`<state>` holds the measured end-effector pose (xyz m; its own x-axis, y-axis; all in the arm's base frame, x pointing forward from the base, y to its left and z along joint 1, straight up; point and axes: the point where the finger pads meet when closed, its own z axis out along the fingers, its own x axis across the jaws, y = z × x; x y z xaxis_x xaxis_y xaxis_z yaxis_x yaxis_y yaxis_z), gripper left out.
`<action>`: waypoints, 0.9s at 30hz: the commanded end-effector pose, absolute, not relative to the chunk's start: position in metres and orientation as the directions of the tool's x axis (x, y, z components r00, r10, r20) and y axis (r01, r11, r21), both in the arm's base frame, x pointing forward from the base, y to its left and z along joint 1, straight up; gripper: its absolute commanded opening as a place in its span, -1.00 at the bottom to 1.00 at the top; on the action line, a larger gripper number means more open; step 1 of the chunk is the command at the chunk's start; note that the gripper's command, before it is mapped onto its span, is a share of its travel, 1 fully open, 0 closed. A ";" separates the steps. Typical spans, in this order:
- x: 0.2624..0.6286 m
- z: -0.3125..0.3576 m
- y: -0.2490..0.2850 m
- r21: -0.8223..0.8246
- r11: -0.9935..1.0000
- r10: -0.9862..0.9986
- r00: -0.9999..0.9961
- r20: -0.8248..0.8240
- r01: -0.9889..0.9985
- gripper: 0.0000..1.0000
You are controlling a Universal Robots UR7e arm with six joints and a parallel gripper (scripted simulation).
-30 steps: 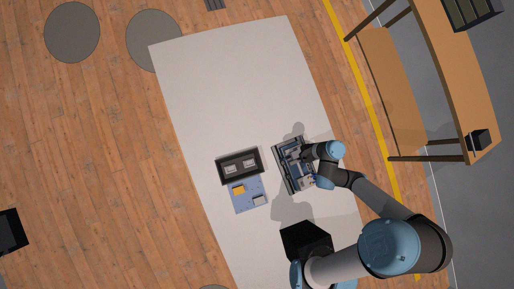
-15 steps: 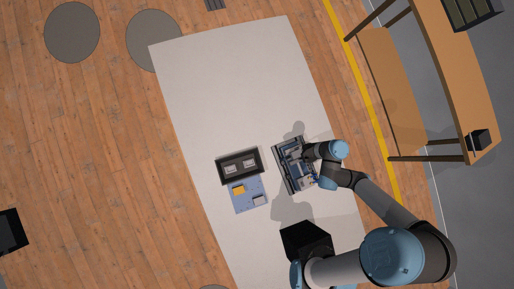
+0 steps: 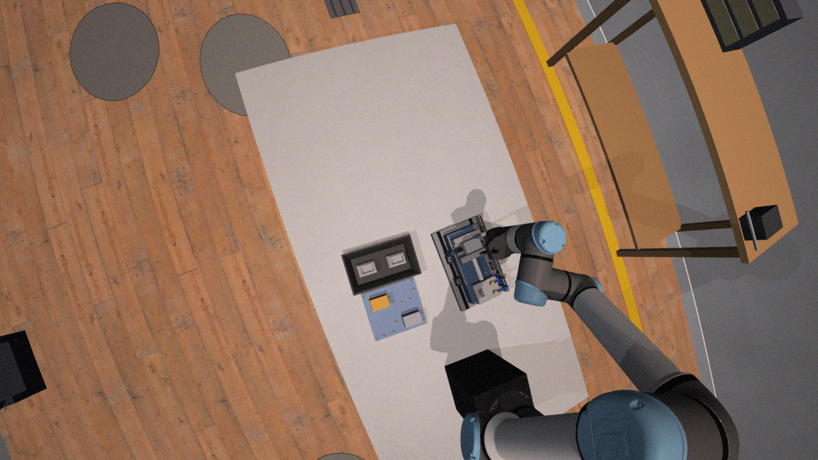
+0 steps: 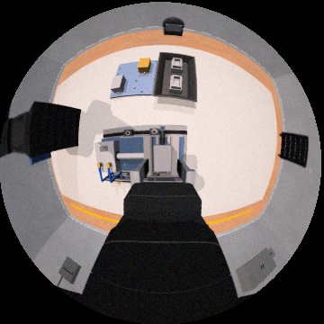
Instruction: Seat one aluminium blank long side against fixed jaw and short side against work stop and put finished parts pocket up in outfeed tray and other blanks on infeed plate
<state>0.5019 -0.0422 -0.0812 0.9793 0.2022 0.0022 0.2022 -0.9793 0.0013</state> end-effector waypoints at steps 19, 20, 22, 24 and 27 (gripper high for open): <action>0.503 -0.061 -0.042 0.001 -0.979 0.203 0.979 0.003 0.203 -1.00; 0.503 -0.061 -0.042 0.001 -0.979 0.203 0.979 0.003 0.203 -1.00; 0.503 -0.061 -0.042 0.001 -0.979 0.203 0.979 0.003 0.203 -1.00; 0.503 -0.061 -0.042 0.001 -0.979 0.203 0.979 0.003 0.203 -1.00; 0.503 -0.061 -0.042 0.001 -0.979 0.203 0.979 0.003 0.203 -1.00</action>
